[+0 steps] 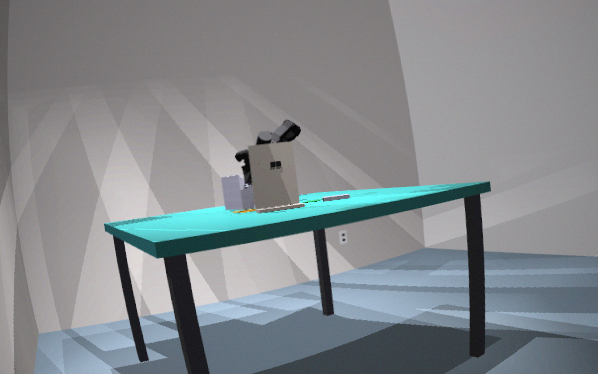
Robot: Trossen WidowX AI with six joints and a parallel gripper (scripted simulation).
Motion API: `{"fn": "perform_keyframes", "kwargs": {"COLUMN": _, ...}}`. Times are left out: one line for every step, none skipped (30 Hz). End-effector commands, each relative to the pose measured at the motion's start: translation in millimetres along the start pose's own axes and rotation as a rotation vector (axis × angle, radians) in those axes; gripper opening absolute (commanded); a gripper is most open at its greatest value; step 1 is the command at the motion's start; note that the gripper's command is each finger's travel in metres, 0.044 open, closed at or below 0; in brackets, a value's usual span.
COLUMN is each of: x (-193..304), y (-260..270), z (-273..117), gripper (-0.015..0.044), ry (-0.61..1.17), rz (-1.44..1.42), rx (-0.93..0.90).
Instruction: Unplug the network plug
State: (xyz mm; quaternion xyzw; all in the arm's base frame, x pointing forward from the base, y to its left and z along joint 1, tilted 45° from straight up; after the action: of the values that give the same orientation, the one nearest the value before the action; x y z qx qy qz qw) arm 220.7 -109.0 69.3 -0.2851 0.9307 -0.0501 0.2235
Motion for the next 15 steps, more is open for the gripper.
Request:
{"fn": "perform_keyframes", "kwargs": {"x": 0.1, "y": 0.2, "z": 1.4, "gripper": 0.0, "ry": 0.05, "rz": 0.036, "rx": -0.074}}
{"fn": "perform_keyframes", "kwargs": {"x": 0.2, "y": 0.5, "z": 1.5, "gripper": 0.0, "ry": 0.061, "rz": 0.044, "rx": -0.092}}
{"fn": "perform_keyframes", "kwargs": {"x": 0.3, "y": 0.9, "z": 1.5, "gripper": 0.0, "ry": 0.071, "rz": 0.051, "rx": -0.109}}
{"fn": "perform_keyframes", "kwargs": {"x": 0.3, "y": 1.3, "z": 1.5, "gripper": 0.0, "ry": 0.082, "rz": 0.058, "rx": -0.126}}
{"fn": "perform_keyframes", "kwargs": {"x": 0.4, "y": 1.7, "z": 1.4, "gripper": 0.0, "ry": 0.093, "rz": 0.065, "rx": -0.144}}
{"fn": "perform_keyframes", "kwargs": {"x": 0.5, "y": 2.0, "z": 1.3, "gripper": 0.0, "ry": 0.104, "rz": 0.072, "rx": -0.161}}
{"fn": "perform_keyframes", "kwargs": {"x": 0.5, "y": 2.4, "z": 1.1, "gripper": 0.0, "ry": 0.115, "rz": 0.079, "rx": -0.178}}
{"fn": "perform_keyframes", "kwargs": {"x": 0.5, "y": 2.8, "z": 0.9, "gripper": 0.0, "ry": 0.126, "rz": 0.087, "rx": -0.196}}
{"fn": "perform_keyframes", "kwargs": {"x": 0.5, "y": 3.2, "z": 0.7, "gripper": 0.0, "ry": 0.137, "rz": 0.094, "rx": -0.213}}
{"fn": "perform_keyframes", "kwargs": {"x": 0.5, "y": 3.6, "z": 0.4, "gripper": 0.0, "ry": 0.148, "rz": 0.101, "rx": -0.23}}
{"fn": "perform_keyframes", "kwargs": {"x": 0.5, "y": 3.9, "z": 0.0, "gripper": 0.0, "ry": 0.159, "rz": 0.108, "rx": -0.247}}
{"fn": "perform_keyframes", "kwargs": {"x": 0.5, "y": 4.3, "z": -0.3, "gripper": 0.0, "ry": 0.17, "rz": 0.115, "rx": -0.264}}
{"fn": "perform_keyframes", "kwargs": {"x": 0.5, "y": 4.6, "z": -0.7, "gripper": 0.0, "ry": 0.18, "rz": 0.121, "rx": -0.278}}
{"fn": "perform_keyframes", "kwargs": {"x": 0.4, "y": 4.8, "z": -0.9, "gripper": 0.0, "ry": 0.185, "rz": 0.124, "rx": -0.287}}
{"fn": "perform_keyframes", "kwargs": {"x": 0.4, "y": 4.9, "z": -1.0, "gripper": 0.0, "ry": 0.187, "rz": 0.125, "rx": -0.29}}
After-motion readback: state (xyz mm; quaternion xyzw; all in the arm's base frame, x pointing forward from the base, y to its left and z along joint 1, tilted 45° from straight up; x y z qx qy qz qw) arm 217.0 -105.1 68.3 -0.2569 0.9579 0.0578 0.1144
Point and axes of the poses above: the point midway between the two fingers, 35 mm back from their tips, its own z axis out along the fingers, its own y axis across the jaws, x = y × z, the point moved 10 cm from there along -z, back along the fingers, and after that the axes turned 14 degrees about -z, right-handed, at the moved point
